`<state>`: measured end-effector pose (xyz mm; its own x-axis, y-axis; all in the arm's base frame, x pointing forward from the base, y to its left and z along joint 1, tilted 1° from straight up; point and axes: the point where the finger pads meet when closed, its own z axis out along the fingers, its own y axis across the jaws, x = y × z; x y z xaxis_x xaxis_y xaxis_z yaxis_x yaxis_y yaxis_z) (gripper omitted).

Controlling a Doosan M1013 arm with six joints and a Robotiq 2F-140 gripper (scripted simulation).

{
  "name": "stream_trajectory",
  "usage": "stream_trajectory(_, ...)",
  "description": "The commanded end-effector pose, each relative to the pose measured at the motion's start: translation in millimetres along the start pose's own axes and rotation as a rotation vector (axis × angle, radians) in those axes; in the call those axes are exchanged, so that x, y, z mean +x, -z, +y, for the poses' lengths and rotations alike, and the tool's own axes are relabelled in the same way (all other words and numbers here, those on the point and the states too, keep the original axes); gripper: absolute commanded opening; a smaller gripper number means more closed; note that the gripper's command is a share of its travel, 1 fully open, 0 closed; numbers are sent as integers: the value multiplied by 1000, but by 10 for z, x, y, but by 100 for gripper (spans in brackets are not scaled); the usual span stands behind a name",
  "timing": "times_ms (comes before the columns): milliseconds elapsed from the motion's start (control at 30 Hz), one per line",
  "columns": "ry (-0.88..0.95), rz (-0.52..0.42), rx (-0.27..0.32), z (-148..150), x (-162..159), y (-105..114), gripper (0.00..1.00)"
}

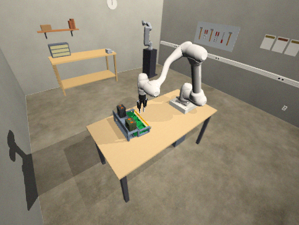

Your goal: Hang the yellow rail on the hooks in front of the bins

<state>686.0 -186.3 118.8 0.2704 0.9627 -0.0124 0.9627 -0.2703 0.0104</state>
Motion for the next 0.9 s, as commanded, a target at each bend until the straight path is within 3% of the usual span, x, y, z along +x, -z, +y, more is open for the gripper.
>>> stream_trajectory(0,0,0,0,0,0,-9,37)
stream_trajectory(867,0,0,0,0,0,-75,37)
